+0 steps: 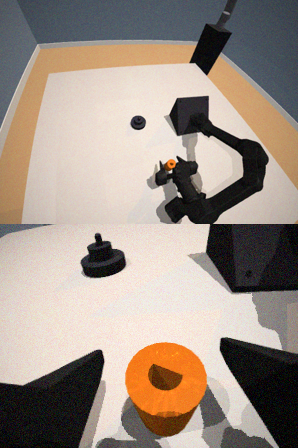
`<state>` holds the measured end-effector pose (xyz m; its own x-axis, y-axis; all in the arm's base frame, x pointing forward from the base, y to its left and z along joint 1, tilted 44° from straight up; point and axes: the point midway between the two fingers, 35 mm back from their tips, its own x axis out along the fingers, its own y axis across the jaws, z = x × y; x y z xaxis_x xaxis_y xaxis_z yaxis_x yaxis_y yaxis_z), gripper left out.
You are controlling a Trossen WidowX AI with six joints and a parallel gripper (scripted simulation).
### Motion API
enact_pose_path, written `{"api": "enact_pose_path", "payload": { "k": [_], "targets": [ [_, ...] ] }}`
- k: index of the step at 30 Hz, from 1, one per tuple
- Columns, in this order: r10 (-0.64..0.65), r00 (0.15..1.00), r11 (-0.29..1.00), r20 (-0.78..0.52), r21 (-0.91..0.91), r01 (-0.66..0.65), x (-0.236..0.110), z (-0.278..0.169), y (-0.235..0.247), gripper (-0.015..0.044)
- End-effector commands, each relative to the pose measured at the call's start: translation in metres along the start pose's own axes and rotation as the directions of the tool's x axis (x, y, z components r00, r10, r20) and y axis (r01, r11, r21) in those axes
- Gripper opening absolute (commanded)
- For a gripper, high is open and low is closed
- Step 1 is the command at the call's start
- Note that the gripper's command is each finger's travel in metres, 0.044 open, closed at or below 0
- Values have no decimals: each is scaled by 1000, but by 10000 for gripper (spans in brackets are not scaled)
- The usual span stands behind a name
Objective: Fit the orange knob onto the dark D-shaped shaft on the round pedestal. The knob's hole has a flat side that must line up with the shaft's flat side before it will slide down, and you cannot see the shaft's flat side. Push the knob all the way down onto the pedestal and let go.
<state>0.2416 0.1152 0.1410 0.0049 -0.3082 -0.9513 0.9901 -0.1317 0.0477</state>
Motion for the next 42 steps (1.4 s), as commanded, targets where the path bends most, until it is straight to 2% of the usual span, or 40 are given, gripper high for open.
{"api": "enact_pose_path", "payload": {
  "k": [1,4,8,14,17,20,23,27,30,39,40,42],
  "targets": [
    [2,1000,1000,4,2,-2,0,1,0,440],
    [10,1000,1000,-1,-4,-10,-7,12,1,440],
    [54,998,998,-17,-32,-55,-35,69,-2,440],
    [48,999,998,-26,-34,-49,-36,72,-3,440],
    [-61,985,997,-161,-51,53,-27,74,-9,440],
    [-151,922,988,-358,-78,132,-22,76,-14,440],
    [-174,813,985,-556,-94,146,-23,77,-15,440],
    [-97,615,995,-783,-62,79,-34,83,-7,440],
    [-5,483,1000,-876,-2,7,-44,91,1,440],
    [2,473,1000,-881,3,1,-44,92,1,440],
    [2,473,1000,-881,-5,-13,-44,92,1,440],
    [2,473,990,-881,-66,-128,-44,92,1,440]
  ]
}}
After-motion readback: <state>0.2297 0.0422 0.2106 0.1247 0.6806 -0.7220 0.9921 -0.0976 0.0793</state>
